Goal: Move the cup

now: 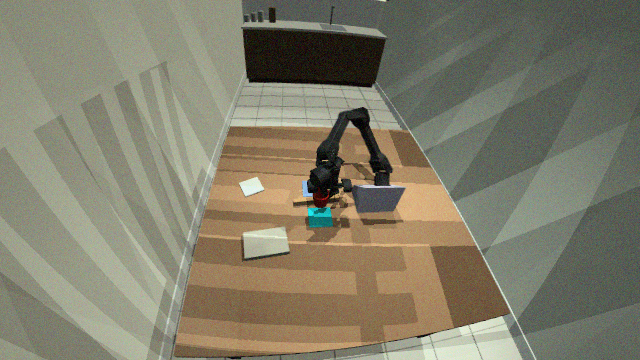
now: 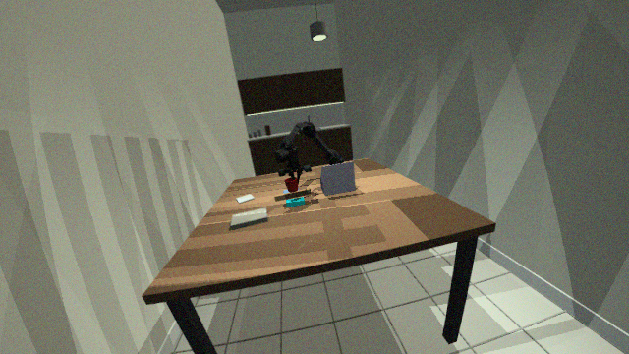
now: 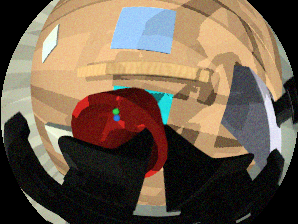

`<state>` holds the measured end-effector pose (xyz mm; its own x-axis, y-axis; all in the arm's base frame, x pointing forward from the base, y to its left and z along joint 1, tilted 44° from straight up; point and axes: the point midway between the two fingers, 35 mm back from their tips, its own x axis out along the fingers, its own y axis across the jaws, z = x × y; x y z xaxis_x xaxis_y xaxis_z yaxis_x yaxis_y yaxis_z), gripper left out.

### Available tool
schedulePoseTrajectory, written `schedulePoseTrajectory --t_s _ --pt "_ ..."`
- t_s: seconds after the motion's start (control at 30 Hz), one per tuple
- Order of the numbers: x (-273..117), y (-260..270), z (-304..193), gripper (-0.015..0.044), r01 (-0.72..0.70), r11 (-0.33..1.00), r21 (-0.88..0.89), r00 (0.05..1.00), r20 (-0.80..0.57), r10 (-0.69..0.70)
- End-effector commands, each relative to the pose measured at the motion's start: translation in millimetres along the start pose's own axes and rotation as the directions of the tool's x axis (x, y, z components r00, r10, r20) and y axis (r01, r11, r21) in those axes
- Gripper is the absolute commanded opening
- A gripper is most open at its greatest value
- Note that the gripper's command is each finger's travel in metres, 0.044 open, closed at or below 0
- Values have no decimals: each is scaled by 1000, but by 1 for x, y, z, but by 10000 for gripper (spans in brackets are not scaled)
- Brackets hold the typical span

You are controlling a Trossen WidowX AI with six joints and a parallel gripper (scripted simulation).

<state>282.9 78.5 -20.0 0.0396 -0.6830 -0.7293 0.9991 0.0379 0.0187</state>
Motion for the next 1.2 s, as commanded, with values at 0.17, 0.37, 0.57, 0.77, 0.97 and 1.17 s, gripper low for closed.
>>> schedulePoseTrajectory --t_s 0.17,0.37,0.57,0.77,0.97,1.17 --pt "0 -3 -23 0 2 1000 7 1000 -6 -2" --pt "0 -4 -35 0 2 1000 7 1000 -6 -2" --pt "6 -4 -35 0 2 1000 7 1000 -6 -1" --pt "17 -4 -35 0 1 1000 7 1000 -6 -1" --pt "28 -4 -36 0 1 1000 7 1000 -5 -1" --pt "39 -4 -36 0 1 1000 7 1000 -5 -1"
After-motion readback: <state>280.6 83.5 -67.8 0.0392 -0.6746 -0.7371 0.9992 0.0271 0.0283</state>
